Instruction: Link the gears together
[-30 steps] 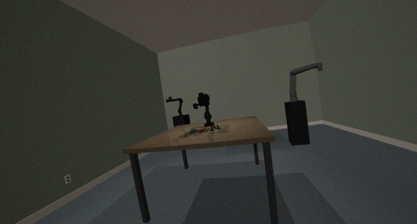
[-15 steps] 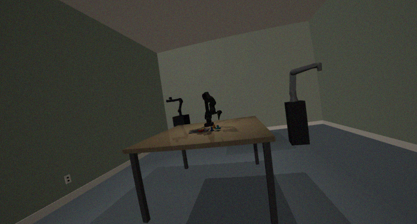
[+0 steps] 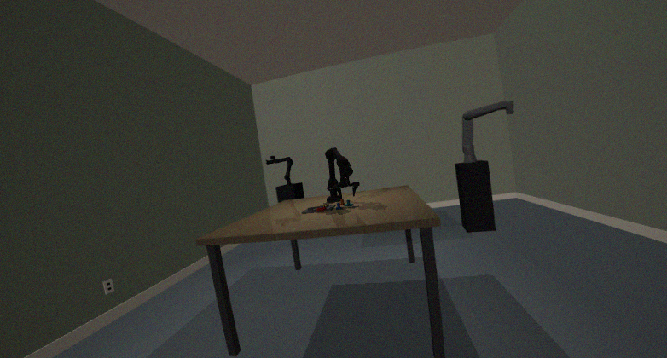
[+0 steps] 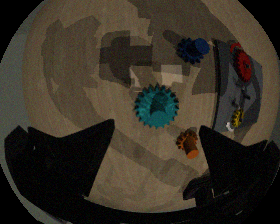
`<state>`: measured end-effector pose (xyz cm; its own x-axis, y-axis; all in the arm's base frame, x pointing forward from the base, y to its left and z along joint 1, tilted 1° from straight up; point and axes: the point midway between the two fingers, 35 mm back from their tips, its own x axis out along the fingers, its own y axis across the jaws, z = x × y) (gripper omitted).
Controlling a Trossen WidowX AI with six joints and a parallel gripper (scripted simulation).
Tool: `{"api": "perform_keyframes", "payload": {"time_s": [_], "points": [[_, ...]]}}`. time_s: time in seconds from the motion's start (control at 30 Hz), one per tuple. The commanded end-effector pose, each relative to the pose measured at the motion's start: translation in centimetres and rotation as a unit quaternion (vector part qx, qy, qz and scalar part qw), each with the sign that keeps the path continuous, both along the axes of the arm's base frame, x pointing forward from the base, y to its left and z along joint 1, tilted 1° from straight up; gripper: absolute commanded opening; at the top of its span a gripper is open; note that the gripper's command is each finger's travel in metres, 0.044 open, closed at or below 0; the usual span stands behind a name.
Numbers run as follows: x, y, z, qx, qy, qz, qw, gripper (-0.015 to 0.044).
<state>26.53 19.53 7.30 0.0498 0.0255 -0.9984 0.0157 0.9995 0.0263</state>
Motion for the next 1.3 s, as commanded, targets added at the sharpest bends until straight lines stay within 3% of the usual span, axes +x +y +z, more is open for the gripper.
{"api": "perform_keyframes", "payload": {"time_s": [0.0, 0.67, 1.1, 1.27], "points": [[-0.1, 0.0, -0.6, -0.001, 0.003, -0.003, 1.000, 0.0440], [0.1, 0.0, -3.2, -0.002, 0.003, -0.003, 1.000, 0.0440], [0.1, 0.0, -3.2, -0.002, 0.003, -0.003, 1.000, 0.0099], [0.1, 0.0, -3.2, -0.002, 0.003, -0.003, 1.000, 0.0065]]}}
